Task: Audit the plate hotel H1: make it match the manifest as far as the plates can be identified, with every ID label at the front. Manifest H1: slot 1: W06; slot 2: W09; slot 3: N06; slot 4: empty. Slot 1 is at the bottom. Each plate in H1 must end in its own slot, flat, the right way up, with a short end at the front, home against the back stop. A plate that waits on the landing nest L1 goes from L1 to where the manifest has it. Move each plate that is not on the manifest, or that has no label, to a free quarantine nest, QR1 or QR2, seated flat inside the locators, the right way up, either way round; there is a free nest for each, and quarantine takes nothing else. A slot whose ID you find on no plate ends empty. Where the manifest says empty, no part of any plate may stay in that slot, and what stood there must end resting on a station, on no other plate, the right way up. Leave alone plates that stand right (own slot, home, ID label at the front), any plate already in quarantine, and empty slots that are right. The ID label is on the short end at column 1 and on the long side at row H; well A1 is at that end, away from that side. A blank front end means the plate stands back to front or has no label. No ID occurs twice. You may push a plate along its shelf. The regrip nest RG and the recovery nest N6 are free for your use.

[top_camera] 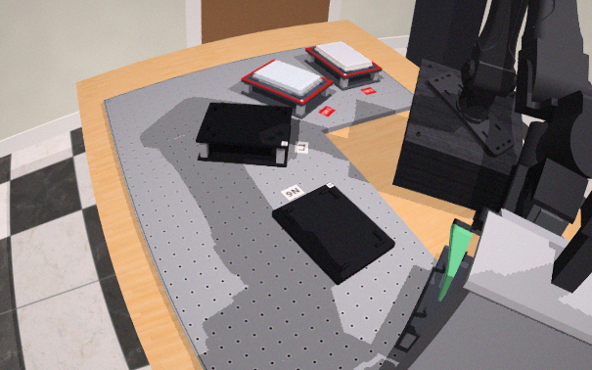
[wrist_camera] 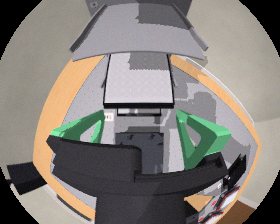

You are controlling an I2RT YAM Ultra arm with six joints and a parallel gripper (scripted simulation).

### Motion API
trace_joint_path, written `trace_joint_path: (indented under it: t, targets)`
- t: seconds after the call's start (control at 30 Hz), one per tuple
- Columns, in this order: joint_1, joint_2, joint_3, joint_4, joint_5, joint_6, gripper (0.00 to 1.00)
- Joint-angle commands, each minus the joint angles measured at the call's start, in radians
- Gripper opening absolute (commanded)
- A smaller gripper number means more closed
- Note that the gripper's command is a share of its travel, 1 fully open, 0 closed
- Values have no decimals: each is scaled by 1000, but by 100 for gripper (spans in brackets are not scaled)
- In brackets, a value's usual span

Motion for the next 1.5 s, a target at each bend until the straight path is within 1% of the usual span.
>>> trace_joint_path:
  t: [0.0, 0.2, 0.27, 0.3, 0.33, 0.4, 0.43, 0.47, 0.63, 0.67, 1.47]
  targets:
    - [-10, 17, 47, -5, -11, -9, 100]
    - [-18, 44, 77, -12, -19, -14, 100]
    - [-18, 44, 77, -12, -19, -14, 100]
    - [-18, 30, 86, -15, -20, -12, 100]
    - [-23, 54, 91, -15, -21, -14, 100]
    - [-23, 58, 95, -7, -22, -15, 100]
    - [-18, 48, 95, -8, -21, -14, 100]
    - [-15, 42, 76, -3, -17, -10, 100]
    - [-15, 42, 76, -3, -17, -10, 100]
    - [-15, 42, 76, -3, -17, -10, 86]
    - [-15, 42, 77, -3, -17, -10, 86]
